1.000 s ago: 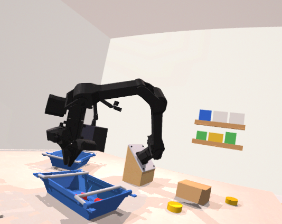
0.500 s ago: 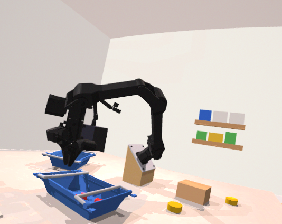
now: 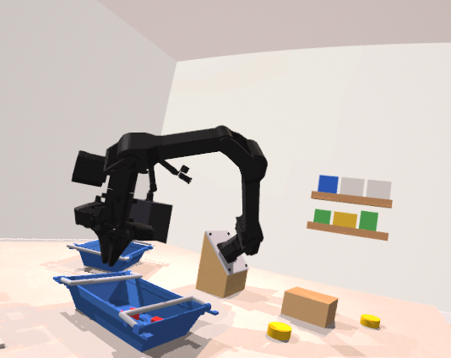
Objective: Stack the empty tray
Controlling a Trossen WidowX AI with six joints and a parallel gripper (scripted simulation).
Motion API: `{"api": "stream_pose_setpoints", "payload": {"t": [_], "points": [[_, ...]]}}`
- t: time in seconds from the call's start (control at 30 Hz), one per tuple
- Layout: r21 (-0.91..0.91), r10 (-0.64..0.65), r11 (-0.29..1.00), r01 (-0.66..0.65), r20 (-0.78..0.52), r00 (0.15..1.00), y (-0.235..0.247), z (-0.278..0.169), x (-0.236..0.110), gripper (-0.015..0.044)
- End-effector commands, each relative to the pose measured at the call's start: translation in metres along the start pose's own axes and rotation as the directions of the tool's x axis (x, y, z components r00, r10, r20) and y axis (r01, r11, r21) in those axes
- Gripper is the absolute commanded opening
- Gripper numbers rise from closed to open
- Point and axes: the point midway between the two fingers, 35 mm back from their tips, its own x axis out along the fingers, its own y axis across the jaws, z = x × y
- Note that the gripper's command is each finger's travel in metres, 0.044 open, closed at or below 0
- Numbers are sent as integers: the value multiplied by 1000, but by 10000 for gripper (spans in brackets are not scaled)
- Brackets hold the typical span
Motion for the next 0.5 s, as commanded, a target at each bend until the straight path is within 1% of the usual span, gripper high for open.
{"api": "stream_pose_setpoints", "payload": {"t": [0.0,0.37,0.47], "points": [[0,0,1000,0,0,1000,0,0,0,87],[0,0,1000,0,0,1000,0,0,0,87],[0,0,1000,0,0,1000,0,0,0,8]]}}
